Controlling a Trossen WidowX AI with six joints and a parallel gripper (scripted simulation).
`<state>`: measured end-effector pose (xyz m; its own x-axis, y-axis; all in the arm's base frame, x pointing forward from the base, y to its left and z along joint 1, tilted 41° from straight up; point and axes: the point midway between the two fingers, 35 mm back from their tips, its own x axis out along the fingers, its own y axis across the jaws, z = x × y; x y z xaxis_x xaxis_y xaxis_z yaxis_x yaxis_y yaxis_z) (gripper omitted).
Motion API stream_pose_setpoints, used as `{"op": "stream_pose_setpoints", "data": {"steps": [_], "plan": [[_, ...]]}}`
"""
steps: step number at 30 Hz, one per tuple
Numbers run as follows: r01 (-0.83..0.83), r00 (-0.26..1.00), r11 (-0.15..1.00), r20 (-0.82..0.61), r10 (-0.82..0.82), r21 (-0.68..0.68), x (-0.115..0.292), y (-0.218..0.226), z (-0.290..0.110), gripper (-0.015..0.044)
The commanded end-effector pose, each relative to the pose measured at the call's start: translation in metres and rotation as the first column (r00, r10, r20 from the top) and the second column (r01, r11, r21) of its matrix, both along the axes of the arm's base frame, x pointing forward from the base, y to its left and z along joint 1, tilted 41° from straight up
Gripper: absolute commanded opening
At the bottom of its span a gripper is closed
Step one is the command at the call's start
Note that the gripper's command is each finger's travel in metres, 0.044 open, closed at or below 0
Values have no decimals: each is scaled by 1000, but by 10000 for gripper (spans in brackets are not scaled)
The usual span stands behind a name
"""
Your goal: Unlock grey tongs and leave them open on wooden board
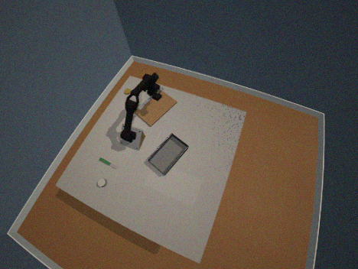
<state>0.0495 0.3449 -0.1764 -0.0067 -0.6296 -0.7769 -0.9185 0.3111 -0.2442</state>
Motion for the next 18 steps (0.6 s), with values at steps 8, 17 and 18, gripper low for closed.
{"op": "stream_pose_setpoints", "data": {"steps": [8,17,18], "plan": [[3,1000,1000,-2,-3,-5,0,-11,-14,-150],[3,1000,1000,-2,-3,-5,-1,-20,-26,-150],[3,1000,1000,-2,-3,-5,-1,-21,-27,-150]]}}
